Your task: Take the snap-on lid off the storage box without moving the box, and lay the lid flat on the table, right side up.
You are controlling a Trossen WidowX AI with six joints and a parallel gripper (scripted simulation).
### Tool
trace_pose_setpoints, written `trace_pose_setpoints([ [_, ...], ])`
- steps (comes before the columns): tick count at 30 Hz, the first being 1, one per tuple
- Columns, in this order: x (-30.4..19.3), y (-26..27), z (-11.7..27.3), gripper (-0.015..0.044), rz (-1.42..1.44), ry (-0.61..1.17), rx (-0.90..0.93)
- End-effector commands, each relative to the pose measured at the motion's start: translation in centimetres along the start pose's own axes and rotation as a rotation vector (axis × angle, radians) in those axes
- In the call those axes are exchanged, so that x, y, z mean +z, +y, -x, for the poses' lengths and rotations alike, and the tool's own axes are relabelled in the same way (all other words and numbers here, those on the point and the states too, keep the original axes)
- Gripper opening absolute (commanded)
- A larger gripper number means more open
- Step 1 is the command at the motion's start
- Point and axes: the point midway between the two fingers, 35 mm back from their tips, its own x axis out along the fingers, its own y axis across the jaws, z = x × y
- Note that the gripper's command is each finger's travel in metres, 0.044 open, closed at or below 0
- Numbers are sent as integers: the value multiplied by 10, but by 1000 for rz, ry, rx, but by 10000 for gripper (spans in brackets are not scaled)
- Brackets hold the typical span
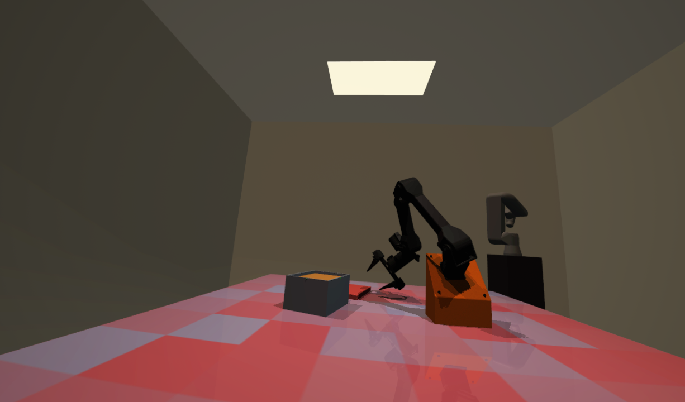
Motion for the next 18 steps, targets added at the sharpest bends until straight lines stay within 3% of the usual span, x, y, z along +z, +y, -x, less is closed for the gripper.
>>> trace_pose_setpoints([
  [1, -2, -6, 7, 440, 1, 6, -1],
  [18, 2, 6, 30, 440, 1, 4, -2],
])
